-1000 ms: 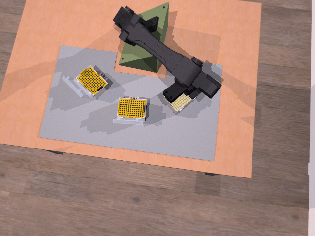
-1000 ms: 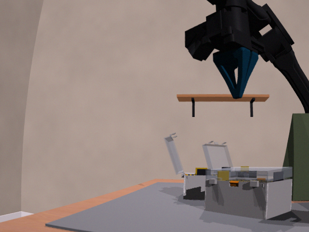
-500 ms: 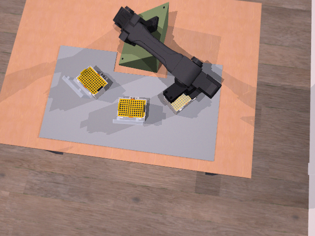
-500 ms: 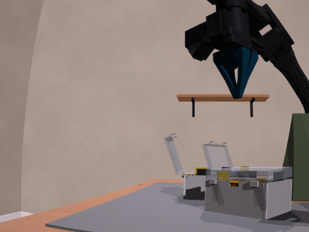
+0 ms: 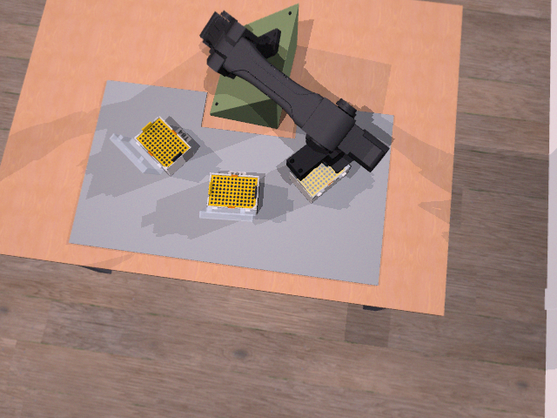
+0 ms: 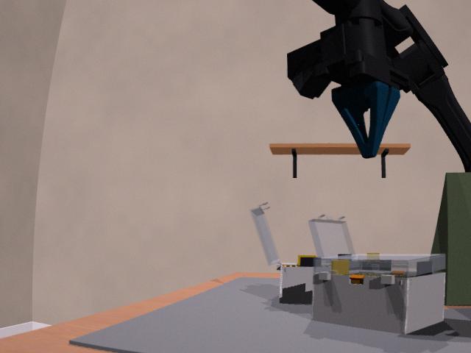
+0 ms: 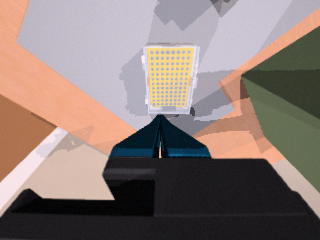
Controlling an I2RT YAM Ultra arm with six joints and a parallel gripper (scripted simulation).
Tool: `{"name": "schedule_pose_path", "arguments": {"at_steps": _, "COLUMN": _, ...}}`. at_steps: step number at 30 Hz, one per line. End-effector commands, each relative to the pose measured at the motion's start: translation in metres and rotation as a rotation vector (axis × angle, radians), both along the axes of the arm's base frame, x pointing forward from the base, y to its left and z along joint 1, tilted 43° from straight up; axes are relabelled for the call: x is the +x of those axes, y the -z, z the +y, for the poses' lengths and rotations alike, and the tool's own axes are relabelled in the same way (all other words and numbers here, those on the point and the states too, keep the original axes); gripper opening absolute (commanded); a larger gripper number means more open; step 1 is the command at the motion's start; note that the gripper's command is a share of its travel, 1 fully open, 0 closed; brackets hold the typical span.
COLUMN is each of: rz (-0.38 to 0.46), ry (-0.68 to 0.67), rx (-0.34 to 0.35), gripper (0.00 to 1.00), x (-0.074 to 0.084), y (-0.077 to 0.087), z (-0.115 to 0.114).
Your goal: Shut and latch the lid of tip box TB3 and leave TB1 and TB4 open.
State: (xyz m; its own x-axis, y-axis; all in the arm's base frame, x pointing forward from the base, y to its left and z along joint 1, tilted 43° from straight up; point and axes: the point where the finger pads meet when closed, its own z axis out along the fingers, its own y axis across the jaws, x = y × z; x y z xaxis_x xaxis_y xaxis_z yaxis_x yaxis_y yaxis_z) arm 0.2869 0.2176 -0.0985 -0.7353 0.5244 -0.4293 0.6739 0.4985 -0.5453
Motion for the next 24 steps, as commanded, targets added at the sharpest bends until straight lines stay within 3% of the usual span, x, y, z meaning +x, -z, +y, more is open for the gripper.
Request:
{"name": "schedule_pose_path", "arguments": {"at_steps": 1, "rz": -0.017, "ry": -0.009, "rx": 0.017, "gripper": 0.0, "x": 0.0, "y": 0.0, "z": 0.0}}
{"name": "schedule_pose_path", "arguments": {"at_steps": 24, "rz": -0.017, "ry": -0.008, "rx": 0.016, "gripper": 0.0, "x": -0.023, "y": 0.013, "z": -0.043}}
